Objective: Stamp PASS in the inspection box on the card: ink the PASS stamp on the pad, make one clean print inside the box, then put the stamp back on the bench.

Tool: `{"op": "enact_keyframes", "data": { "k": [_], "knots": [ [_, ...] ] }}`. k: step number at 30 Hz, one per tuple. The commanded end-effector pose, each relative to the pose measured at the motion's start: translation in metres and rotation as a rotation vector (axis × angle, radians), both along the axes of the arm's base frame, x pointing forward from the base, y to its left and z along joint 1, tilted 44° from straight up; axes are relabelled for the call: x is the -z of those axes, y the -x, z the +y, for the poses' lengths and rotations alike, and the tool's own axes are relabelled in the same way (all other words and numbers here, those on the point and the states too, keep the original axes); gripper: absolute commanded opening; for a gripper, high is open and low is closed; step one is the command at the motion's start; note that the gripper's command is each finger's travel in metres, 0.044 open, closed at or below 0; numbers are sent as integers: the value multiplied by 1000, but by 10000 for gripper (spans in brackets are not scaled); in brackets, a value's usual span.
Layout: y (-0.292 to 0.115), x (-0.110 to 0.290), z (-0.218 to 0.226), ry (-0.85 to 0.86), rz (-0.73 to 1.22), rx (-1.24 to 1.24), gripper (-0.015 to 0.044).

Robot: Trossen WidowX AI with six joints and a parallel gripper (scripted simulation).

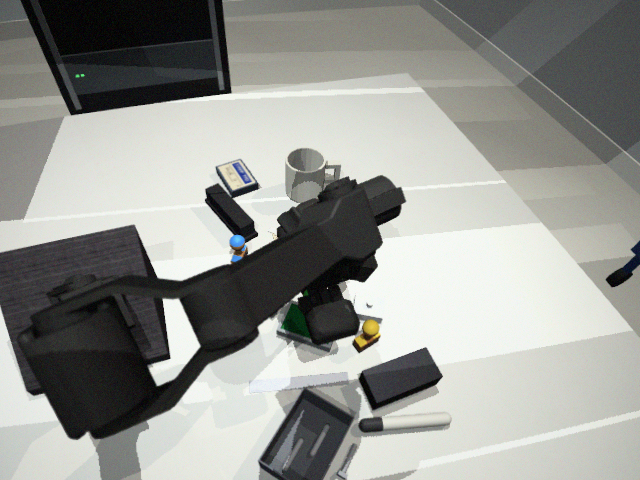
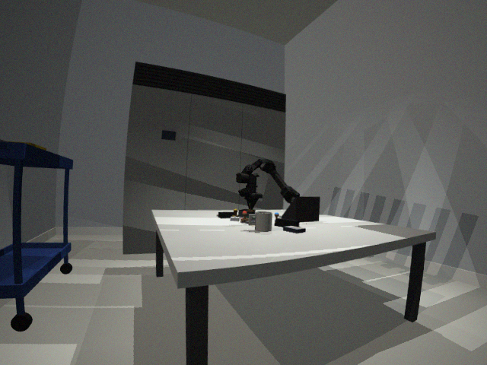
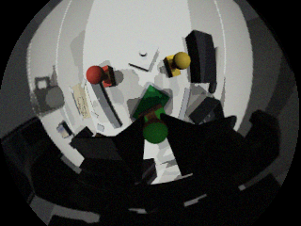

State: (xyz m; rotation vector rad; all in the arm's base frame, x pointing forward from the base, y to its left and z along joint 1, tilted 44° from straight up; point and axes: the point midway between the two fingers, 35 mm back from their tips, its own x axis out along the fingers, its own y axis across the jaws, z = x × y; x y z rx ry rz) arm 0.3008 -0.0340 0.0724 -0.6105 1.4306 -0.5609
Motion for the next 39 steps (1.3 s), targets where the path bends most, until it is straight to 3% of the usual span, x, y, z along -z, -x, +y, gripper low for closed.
{"op": "enact_keyframes", "data": {
  "k": [1, 14, 39],
  "knots": [
    [0, -5, 4, -5, -3, 3, 0],
    [1, -16, 19, -5, 10, -10, 0],
    [-31, 69, 119, 22, 483, -517, 0]
  ]
}}
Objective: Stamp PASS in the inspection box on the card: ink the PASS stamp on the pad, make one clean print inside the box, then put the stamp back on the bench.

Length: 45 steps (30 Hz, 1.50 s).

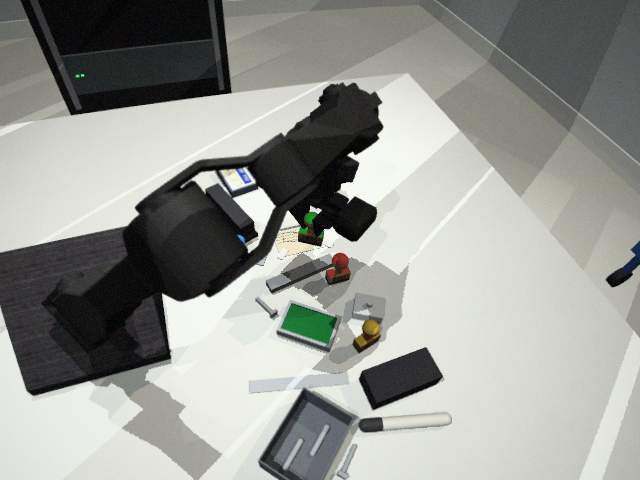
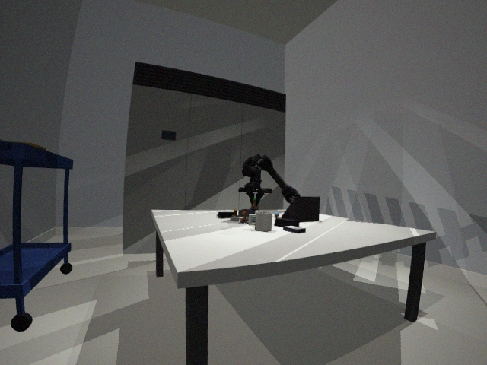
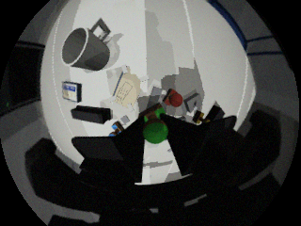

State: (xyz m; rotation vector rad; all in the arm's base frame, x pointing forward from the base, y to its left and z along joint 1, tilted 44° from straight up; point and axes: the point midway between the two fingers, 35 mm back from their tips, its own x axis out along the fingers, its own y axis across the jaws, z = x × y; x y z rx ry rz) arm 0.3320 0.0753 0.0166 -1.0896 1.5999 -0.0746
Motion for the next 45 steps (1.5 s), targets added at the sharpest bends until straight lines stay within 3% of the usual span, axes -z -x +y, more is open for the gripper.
{"op": "enact_keyframes", "data": {
  "k": [1, 12, 45],
  "knots": [
    [1, 17, 14, 7, 80, -70, 0],
    [5, 57, 51, 32, 257, -260, 0],
    [2, 72, 38, 32, 256, -262, 0]
  ]
}}
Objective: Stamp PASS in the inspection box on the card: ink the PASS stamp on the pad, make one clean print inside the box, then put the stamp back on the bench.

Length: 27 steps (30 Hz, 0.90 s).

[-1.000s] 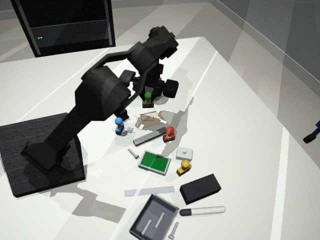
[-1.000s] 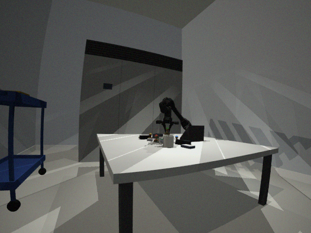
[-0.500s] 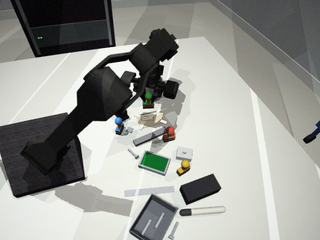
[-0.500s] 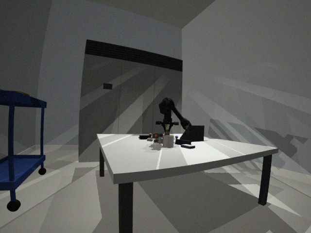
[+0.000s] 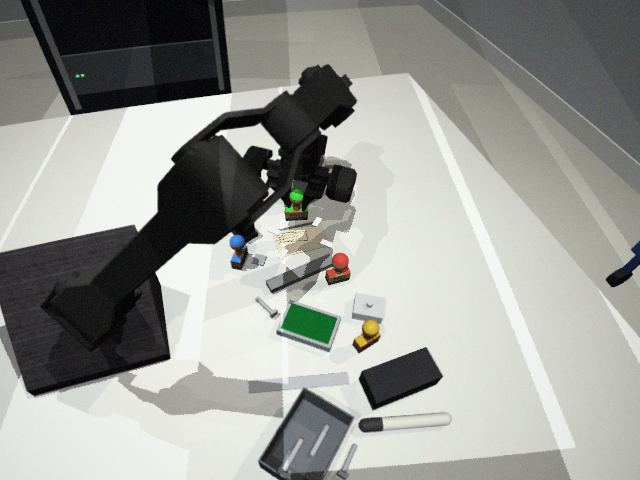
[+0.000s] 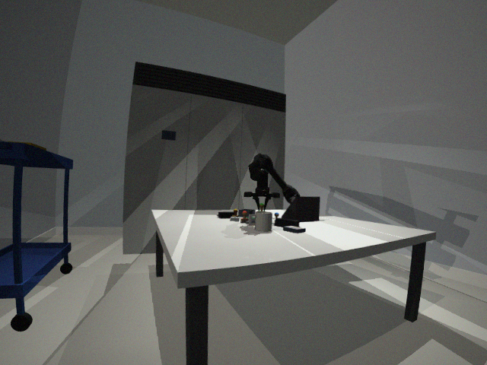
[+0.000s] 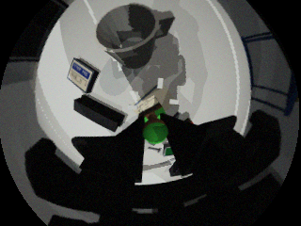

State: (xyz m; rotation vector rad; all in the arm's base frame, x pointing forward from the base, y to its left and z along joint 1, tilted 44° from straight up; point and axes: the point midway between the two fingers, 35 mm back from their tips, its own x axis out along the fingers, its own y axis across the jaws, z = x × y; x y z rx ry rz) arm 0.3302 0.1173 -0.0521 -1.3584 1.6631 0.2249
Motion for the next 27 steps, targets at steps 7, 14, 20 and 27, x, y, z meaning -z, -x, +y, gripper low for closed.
{"op": "enact_keyframes", "data": {
  "k": [7, 14, 20, 27],
  "knots": [
    [0, 6, -7, 10, 5, -2, 0],
    [0, 10, -10, 10, 5, -2, 0],
    [-1, 13, -13, 10, 4, -2, 0],
    [-1, 16, -16, 10, 4, -3, 0]
  ]
}}
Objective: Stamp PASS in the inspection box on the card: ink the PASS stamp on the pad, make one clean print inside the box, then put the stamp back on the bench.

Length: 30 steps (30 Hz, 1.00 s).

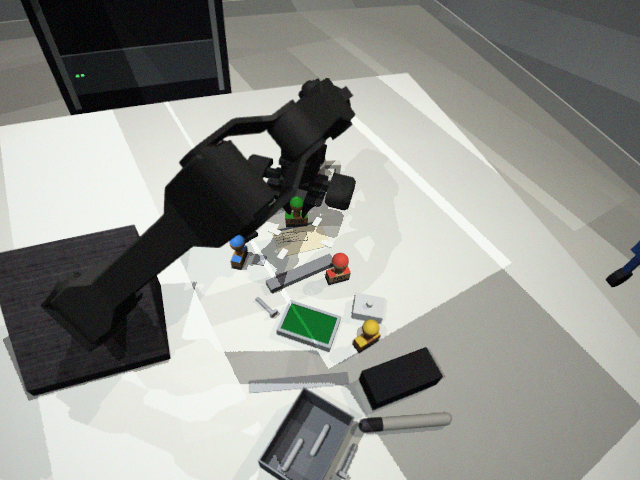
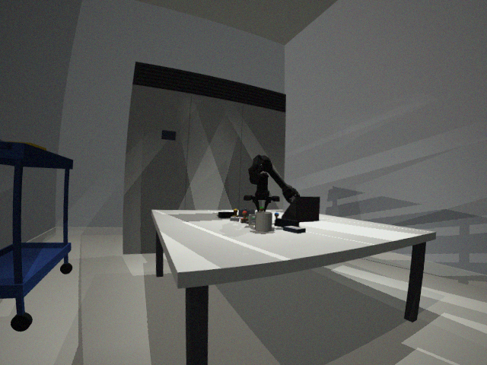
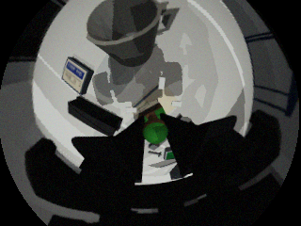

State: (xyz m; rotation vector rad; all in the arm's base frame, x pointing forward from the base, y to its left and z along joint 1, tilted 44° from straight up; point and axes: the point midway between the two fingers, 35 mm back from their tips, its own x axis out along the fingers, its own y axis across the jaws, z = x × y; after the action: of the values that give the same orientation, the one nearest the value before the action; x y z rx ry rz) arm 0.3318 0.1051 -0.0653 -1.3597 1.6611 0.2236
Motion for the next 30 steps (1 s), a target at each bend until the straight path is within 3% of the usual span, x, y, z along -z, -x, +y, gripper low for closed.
{"op": "enact_keyframes", "data": {
  "k": [1, 30],
  "knots": [
    [1, 3, -5, 10, 6, -2, 0],
    [0, 17, -18, 12, 4, -2, 0]
  ]
}}
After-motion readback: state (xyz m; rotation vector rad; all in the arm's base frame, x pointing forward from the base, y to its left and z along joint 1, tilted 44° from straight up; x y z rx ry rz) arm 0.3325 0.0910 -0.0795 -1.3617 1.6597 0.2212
